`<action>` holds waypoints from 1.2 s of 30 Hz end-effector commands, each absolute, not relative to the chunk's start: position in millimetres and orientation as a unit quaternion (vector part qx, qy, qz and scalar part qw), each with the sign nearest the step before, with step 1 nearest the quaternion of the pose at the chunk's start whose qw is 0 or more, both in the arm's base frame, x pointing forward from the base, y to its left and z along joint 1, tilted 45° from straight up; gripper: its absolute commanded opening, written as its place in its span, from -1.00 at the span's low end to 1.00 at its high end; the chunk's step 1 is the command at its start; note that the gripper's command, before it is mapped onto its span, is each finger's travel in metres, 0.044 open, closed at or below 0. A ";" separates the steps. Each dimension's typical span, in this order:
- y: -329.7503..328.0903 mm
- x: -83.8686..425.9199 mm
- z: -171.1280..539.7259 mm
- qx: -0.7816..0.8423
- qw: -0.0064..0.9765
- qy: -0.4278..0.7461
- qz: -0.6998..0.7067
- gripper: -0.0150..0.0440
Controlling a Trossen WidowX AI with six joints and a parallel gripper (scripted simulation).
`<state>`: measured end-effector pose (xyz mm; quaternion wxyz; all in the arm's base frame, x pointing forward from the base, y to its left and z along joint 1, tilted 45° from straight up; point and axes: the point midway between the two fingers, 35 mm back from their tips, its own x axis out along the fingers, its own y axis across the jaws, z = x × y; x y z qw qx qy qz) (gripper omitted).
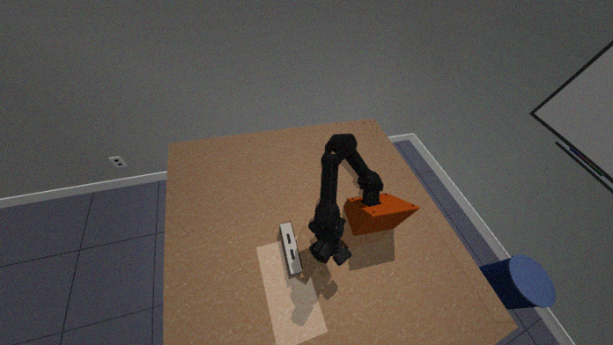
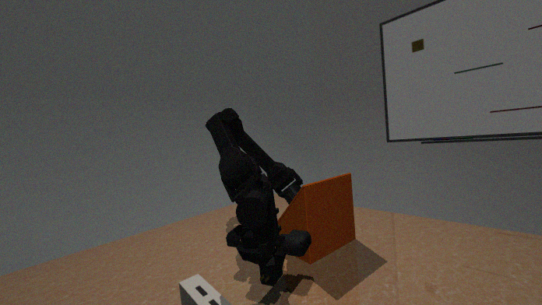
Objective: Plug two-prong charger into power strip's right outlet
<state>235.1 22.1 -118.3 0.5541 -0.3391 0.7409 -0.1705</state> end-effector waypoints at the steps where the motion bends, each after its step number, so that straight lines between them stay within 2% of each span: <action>1: 13.2 238.3 -114.9 -0.324 0.566 0.734 -0.190 -0.49; 36: -42.2 252.8 -101.6 -0.234 0.607 0.701 -0.293 -0.49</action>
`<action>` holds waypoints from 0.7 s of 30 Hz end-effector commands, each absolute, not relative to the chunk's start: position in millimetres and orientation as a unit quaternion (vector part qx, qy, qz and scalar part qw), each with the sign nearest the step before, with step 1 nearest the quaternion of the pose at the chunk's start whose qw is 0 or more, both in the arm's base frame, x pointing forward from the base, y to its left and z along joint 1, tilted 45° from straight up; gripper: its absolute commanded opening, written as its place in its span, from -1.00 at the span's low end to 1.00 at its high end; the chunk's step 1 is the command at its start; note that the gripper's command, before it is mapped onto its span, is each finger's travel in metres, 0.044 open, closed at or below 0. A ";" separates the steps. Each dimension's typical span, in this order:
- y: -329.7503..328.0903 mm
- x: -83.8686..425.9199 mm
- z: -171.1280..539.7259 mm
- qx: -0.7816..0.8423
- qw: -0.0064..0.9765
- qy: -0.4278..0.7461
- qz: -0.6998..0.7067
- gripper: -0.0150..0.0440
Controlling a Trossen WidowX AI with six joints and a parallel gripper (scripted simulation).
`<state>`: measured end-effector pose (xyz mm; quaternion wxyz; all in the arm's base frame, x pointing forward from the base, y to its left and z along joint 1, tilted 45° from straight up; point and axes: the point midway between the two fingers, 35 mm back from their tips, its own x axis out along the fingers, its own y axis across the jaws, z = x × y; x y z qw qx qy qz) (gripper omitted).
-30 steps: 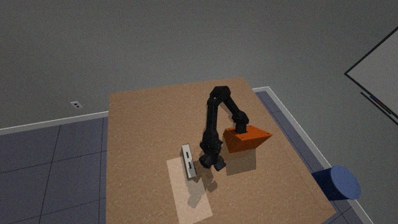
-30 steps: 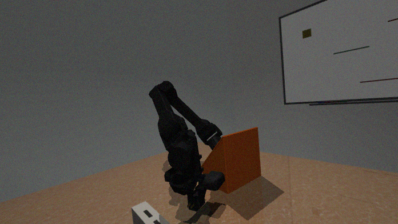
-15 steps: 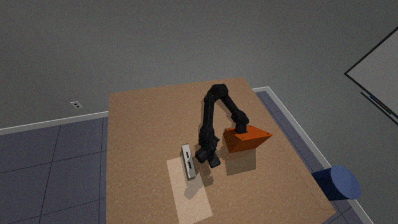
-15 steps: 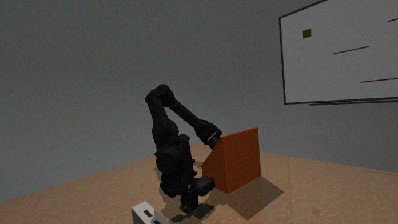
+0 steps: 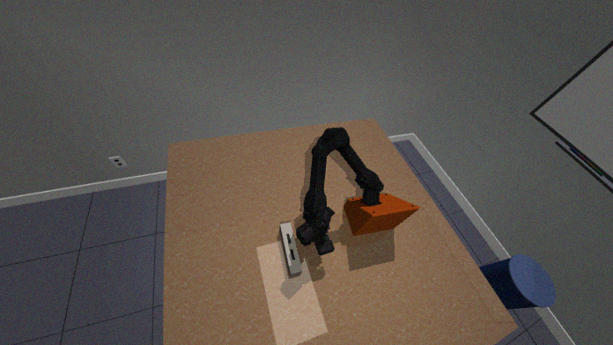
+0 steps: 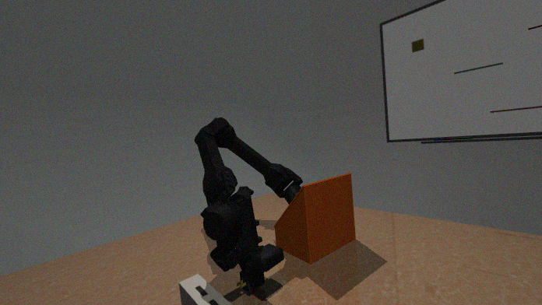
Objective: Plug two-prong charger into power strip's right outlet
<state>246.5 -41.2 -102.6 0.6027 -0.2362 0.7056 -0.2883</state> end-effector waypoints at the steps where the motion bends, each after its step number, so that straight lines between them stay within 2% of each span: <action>1: -42.5 254.0 -101.5 -0.234 0.607 0.701 -0.293 -0.49; 21: -48.3 278.3 -100.4 -0.228 0.609 0.698 -0.300 -0.49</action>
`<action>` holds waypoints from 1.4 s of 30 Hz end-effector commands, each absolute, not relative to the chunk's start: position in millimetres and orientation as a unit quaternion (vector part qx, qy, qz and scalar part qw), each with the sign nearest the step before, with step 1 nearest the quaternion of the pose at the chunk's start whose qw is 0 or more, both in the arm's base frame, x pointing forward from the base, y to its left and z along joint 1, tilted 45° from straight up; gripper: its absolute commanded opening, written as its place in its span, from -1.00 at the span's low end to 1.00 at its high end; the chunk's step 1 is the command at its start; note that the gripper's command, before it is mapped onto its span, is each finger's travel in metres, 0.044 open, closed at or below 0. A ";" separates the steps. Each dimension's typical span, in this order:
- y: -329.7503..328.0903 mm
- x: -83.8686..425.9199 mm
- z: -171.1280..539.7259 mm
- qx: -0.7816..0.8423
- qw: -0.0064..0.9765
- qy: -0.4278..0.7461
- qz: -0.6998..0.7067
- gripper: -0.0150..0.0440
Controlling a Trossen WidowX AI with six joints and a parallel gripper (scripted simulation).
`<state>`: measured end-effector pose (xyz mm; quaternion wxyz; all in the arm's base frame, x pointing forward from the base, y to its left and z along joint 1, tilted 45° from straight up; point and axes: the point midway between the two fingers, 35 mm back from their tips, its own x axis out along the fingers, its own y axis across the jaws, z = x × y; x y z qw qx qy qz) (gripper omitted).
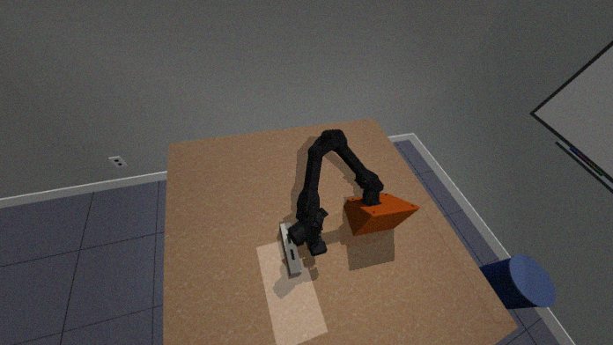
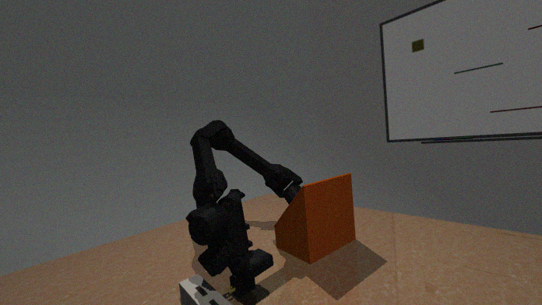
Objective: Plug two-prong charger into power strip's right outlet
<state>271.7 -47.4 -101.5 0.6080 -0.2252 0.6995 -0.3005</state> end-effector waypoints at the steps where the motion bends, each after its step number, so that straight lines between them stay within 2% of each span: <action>1: -48.6 279.5 -100.3 -0.228 0.609 0.697 -0.301 -0.49; 42: -53.4 297.9 -99.0 -0.224 0.611 0.695 -0.306 -0.49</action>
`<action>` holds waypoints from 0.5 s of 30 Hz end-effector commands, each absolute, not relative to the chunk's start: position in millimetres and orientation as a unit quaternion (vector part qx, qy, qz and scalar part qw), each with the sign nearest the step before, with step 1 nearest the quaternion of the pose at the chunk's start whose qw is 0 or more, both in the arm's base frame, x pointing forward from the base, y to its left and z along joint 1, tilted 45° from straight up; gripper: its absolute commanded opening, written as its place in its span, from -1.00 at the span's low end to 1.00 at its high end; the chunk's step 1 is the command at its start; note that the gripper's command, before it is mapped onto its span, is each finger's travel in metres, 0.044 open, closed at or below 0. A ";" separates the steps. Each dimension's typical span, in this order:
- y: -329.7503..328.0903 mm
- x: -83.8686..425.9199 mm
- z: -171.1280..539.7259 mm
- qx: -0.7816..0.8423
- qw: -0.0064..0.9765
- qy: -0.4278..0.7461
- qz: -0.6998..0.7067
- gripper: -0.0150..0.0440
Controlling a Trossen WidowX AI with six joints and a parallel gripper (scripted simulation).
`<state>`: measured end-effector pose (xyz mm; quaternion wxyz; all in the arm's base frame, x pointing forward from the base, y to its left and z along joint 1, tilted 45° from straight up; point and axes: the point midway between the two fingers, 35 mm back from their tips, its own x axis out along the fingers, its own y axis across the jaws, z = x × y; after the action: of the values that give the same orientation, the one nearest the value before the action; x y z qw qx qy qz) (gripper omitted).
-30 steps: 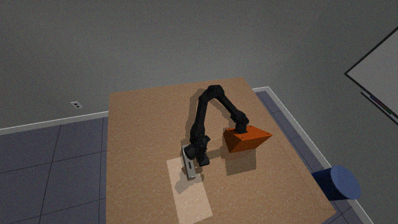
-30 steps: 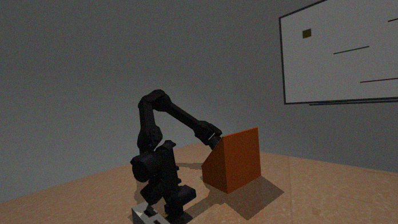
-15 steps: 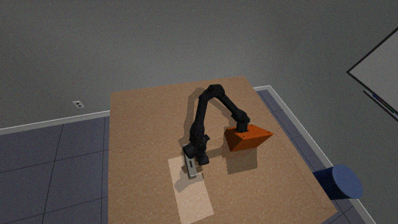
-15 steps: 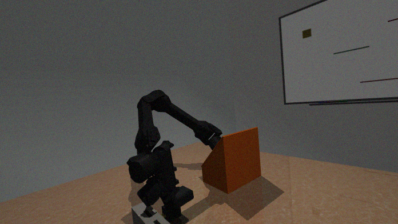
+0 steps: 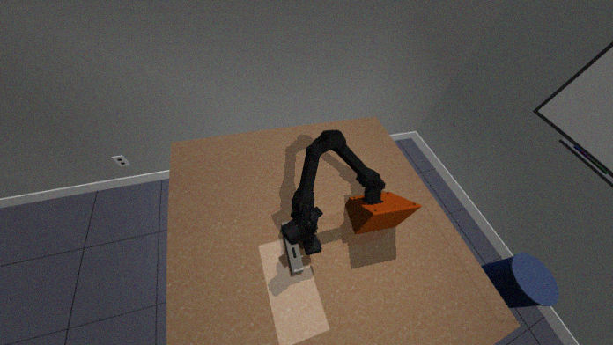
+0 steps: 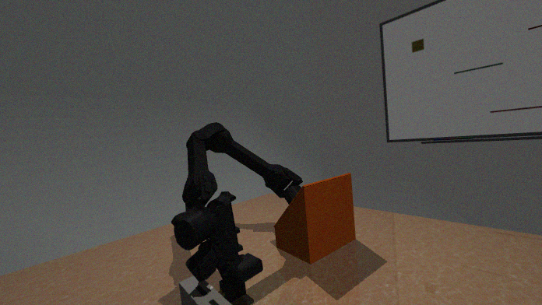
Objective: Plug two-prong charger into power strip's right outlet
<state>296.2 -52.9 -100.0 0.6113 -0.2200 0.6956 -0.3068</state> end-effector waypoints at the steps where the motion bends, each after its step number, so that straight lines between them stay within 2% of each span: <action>1: -53.4 298.0 -99.0 -0.224 0.611 0.695 -0.306 -0.49; 15: -53.6 300.4 -98.9 -0.224 0.611 0.695 -0.306 -0.49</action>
<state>298.7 -53.2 -99.8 0.6113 -0.2200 0.6955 -0.3069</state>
